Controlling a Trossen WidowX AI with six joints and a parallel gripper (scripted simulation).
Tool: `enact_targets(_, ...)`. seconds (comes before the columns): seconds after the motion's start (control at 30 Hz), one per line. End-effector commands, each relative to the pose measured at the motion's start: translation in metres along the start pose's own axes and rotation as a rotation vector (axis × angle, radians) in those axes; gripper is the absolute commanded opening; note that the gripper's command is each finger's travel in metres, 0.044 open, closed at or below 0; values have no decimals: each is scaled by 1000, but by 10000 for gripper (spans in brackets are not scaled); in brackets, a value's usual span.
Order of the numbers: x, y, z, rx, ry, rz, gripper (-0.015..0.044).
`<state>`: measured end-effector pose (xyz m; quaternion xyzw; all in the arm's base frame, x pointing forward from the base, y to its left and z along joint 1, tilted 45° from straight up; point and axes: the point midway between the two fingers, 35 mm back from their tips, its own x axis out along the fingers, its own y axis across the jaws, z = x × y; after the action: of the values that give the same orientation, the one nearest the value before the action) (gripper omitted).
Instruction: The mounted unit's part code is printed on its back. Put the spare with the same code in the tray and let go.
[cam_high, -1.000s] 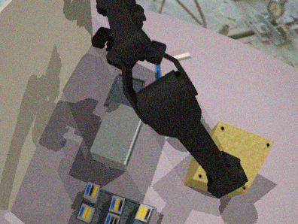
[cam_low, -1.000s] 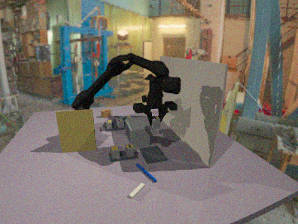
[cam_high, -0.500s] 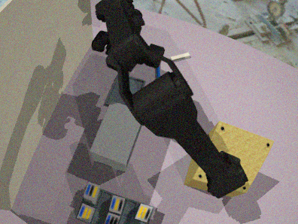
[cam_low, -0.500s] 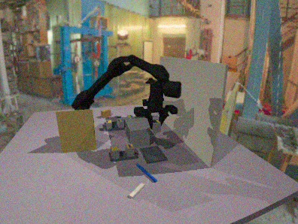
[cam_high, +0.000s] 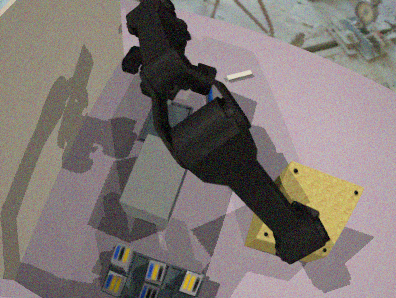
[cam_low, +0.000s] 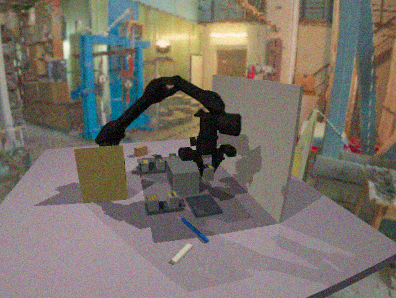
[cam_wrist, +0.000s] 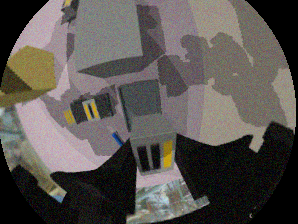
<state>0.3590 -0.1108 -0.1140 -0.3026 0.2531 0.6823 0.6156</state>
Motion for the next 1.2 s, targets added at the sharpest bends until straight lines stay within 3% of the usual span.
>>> enact_targets(0.0, 6, 0, 1, 5, -7, -1, 0)
enact_targets(1.17, 46, -1, 2, 5, -8, -1, 0)
